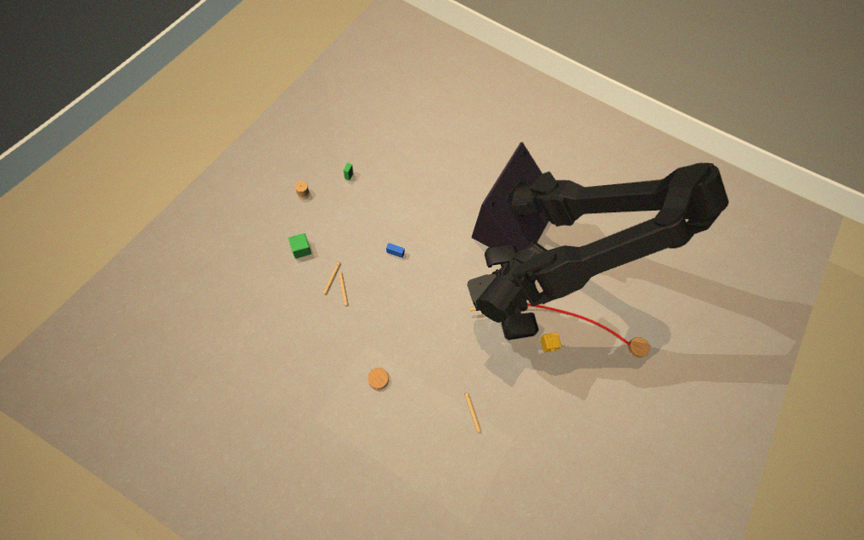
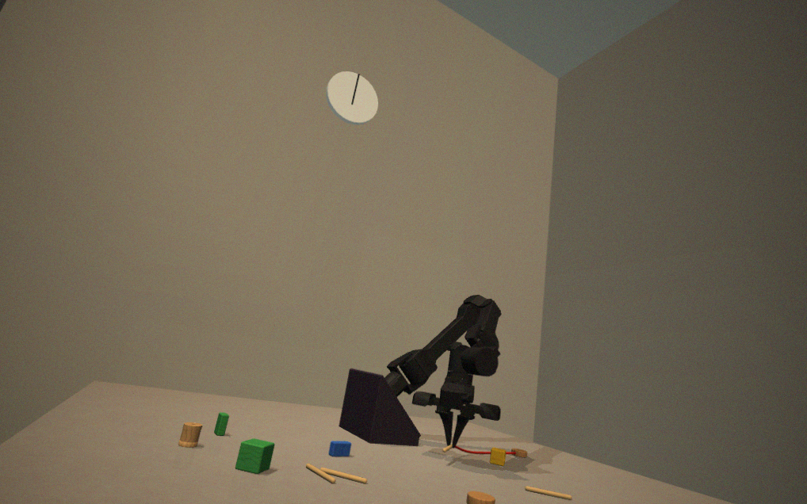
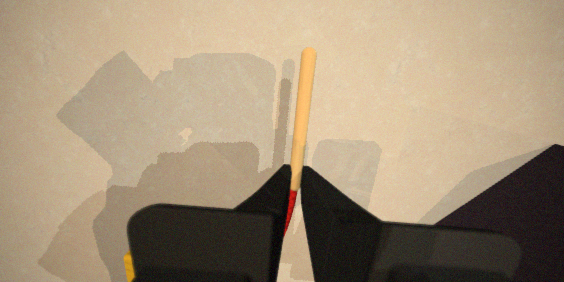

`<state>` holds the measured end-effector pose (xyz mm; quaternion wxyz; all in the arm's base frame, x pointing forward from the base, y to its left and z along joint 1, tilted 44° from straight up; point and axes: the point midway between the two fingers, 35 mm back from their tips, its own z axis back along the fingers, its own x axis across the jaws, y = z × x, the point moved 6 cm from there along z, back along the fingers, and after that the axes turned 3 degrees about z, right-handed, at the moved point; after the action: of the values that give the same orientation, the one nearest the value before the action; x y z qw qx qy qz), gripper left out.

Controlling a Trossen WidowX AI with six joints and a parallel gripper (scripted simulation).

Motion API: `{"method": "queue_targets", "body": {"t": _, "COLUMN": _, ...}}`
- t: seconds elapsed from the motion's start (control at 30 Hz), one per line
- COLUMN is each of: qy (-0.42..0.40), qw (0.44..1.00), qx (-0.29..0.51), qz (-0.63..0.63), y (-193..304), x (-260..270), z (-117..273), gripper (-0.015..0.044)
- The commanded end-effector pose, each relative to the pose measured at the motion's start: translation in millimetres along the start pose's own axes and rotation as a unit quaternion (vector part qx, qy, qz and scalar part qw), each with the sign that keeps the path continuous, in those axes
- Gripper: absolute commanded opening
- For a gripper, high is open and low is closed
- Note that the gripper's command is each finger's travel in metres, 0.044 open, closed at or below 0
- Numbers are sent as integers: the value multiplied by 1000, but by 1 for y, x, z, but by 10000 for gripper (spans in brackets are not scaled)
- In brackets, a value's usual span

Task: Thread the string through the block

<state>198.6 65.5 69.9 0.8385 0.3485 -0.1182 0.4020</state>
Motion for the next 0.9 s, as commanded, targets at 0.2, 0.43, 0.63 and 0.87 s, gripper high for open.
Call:
{"method": "queue_targets", "body": {"t": 0.2, "qy": 2, "qw": 1000, "qx": -3, "qz": 2, "y": -1, "x": 0, "z": 14, "gripper": 0}}
{"method": "queue_targets", "body": {"t": 0.43, "qy": 2, "qw": 1000, "qx": -2, "qz": 2, "y": 0, "x": 0, "z": 23, "gripper": 0}}
{"method": "queue_targets", "body": {"t": 0.63, "qy": 1, "qw": 1000, "qx": -2, "qz": 2, "y": 1, "x": -1, "z": 31, "gripper": 0}}
{"method": "queue_targets", "body": {"t": 0.87, "qy": -1, "qw": 1000, "qx": 1, "qz": 0, "y": 1, "x": -1, "z": 31, "gripper": 0}}
